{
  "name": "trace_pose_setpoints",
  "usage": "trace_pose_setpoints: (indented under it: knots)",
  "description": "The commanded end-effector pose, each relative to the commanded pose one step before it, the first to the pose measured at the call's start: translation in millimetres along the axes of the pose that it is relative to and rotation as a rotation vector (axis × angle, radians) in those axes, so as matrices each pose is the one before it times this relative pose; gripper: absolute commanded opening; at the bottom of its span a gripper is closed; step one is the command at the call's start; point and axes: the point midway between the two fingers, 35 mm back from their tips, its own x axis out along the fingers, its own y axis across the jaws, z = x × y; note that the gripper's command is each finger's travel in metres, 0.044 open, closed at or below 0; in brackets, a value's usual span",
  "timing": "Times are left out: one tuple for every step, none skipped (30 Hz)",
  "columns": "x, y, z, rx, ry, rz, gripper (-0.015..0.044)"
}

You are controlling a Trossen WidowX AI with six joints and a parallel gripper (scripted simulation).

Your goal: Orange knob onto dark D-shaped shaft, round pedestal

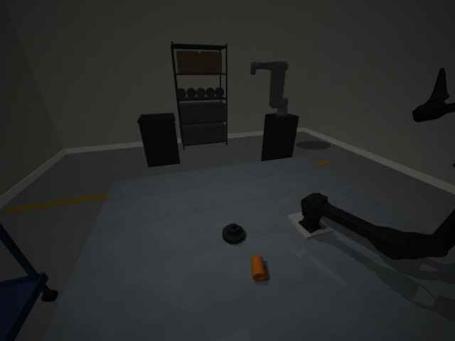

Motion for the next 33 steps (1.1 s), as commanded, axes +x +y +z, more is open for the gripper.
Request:
trace_pose_setpoints:
  knots:
    - [3.79,2.91,-1.88,0.0051,0.00161,0.01399,0.0426]
    - [11.22,8.88,-5.42,0.0149,0.0045,0.04207,0.044]
    - [18.38,15.02,-8.32,0.0239,0.00646,0.07044,0.044]
    - [21.91,18.22,-8.92,0.027,0.00619,0.08567,0.044]
    - [11.61,9.25,-4.24,0.0133,0.00259,0.04513,0.044]
    - [9.95,7.88,-3.38,0.0109,0.00188,0.03884,0.044]
    - [11.72,9.38,-3.69,0.0123,0.00185,0.04621,0.044]
    - [13.0,10.51,-3.72,0.0129,0.0016,0.05183,0.044]
    - [14.1,11.49,-3.58,0.013,0.00123,0.0568,0.044]
    - [15.01,12.36,-3.3,0.0127,0.00077,0.06118,0.044]
    - [15.68,13.03,-2.87,0.0119,0.00034,0.06466,0.044]
    - [16.09,13.5,-2.32,0.0107,-0.00016,0.06709,0.044]
    - [16.25,13.76,-1.7,0.0091,-0.0006,0.06851,0.044]
    - [16.19,13.83,-1.05,0.0073,-0.00097,0.06895,0.044]
    - [16.08,13.87,-0.4,0.0054,-0.00123,0.06916,0.044]
    - [15.85,13.81,0.23,0.0034,-0.00139,0.06882,0.044]
    - [15.66,13.78,0.84,0.0014,-0.00144,0.06859,0.044]
    - [15.48,13.78,1.43,-0.0006,-0.00139,0.06839,0.044]
    - [15.32,13.79,2.0,-0.0026,-0.00125,0.06821,0.044]
    - [15.39,14.03,2.6,-0.0048,-0.00101,0.06905,0.044]
    - [15.07,13.93,3.58,-0.0067,-0.00366,0.06664,0.044]
    - [14.63,13.8,4.1,-0.0089,-0.00321,0.06515,0.044]
    - [14.6,14.07,4.71,-0.0113,-0.00276,0.06546,0.044]
    - [14.47,14.25,5.27,-0.0138,-0.00218,0.06526,0.044]
    - [14.23,14.3,5.77,-0.0161,-0.00149,0.06445,0.044]
    - [13.98,14.34,6.24,-0.0183,-0.0007,0.06354,0.044]
    - [13.75,14.4,6.7,-0.0206,0.00018,0.0627,0.044]
    - [12.8,13.62,6.72,-0.0214,0.00106,0.05833,0.044]
    - [12.18,12.75,5.84,-0.0205,0.00515,0.05715,0.044]
    - [14.5,15.46,7.23,-0.0264,0.00805,0.0687,0.044]
    - [12.96,16.47,7.58,-0.0428,0.00361,0.06482,0.044]
    - [11.38,14.41,7.14,-0.0396,0.00385,0.05659,0.044]
    - [9.41,11.31,6.08,-0.0306,0.00468,0.04586,0.044]
